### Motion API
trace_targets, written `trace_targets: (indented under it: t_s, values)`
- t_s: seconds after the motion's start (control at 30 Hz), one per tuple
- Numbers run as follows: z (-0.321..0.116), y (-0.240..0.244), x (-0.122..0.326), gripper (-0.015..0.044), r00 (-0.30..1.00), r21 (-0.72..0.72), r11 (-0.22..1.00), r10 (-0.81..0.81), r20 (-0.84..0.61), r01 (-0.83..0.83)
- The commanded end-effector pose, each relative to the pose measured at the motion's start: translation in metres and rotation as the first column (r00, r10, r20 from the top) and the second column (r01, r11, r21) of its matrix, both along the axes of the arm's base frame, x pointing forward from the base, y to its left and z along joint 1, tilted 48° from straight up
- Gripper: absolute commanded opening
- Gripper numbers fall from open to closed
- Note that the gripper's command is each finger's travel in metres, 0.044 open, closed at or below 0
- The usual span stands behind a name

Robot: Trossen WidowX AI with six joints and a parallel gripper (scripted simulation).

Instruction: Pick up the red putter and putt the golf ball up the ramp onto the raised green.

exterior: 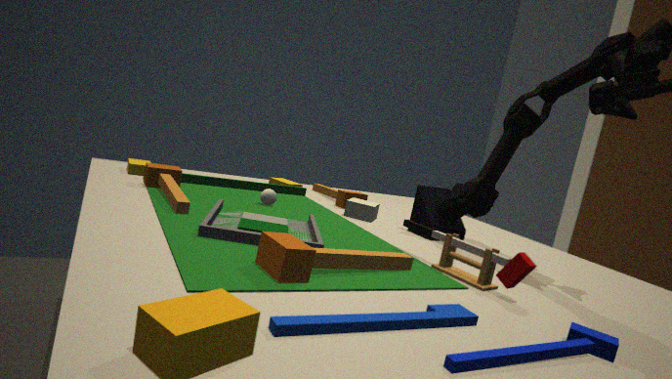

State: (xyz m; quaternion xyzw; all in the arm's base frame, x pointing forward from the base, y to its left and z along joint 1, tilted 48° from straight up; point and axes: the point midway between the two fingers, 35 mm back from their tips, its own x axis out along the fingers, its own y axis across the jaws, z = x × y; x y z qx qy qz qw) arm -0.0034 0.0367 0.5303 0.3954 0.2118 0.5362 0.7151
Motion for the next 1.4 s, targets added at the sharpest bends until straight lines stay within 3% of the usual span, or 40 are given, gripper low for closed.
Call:
trace_targets:
  t_s: [0.0,0.33,0.5,0.67,1.03,1.37]
  values:
    - [-0.001,0.001,0.001,0.0426,1.000,-0.005,1.000,-0.002,0.002,0.002]
    - [-0.047,0.078,0.049,0.0440,0.988,-0.363,0.927,-0.043,0.149,0.095]
    - [-0.102,0.117,0.100,0.0440,0.958,-0.641,0.757,0.071,0.277,0.130]
    - [-0.147,0.130,0.136,0.0440,0.931,-0.786,0.610,0.220,0.293,0.103]
    - [-0.235,0.126,0.193,0.0440,0.815,-0.921,0.387,0.546,0.194,-0.041]
    - [-0.310,0.096,0.222,0.0440,0.648,-0.921,0.340,0.748,0.144,-0.188]
